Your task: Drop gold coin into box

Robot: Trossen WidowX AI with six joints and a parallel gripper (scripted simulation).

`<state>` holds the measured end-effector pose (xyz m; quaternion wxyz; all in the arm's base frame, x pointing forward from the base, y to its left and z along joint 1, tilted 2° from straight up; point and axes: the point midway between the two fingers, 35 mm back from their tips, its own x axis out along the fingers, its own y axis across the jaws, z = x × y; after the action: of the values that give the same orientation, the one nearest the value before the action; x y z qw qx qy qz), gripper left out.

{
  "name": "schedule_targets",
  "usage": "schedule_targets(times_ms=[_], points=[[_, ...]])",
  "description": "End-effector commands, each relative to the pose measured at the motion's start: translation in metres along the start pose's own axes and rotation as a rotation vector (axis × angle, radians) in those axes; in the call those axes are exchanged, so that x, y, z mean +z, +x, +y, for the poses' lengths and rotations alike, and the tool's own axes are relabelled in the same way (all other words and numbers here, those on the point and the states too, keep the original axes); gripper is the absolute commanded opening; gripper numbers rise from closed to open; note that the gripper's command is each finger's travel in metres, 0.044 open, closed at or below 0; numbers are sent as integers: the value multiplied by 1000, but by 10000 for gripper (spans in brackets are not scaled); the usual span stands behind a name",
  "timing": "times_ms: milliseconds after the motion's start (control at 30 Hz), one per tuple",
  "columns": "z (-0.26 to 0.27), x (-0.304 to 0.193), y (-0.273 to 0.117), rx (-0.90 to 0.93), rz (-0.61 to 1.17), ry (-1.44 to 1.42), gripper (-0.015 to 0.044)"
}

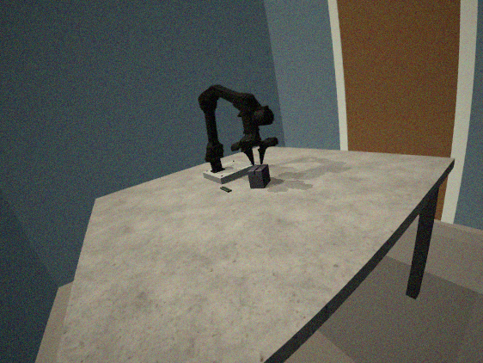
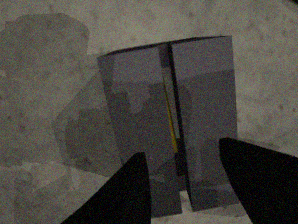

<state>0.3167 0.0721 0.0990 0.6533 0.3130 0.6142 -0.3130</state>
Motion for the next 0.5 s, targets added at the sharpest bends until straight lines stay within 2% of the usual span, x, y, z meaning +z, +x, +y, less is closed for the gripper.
schedule_targets(times_ms=[0, 233, 300, 367, 467], points=[[0, 0, -3, 0, 0, 0, 213], [0, 0, -20, 0, 0, 0, 397], [-1, 0, -40, -1, 1, -1, 440], [-3, -1, -59, -2, 2, -1, 440], [-3, -1, -62, -3, 2, -1, 440]])
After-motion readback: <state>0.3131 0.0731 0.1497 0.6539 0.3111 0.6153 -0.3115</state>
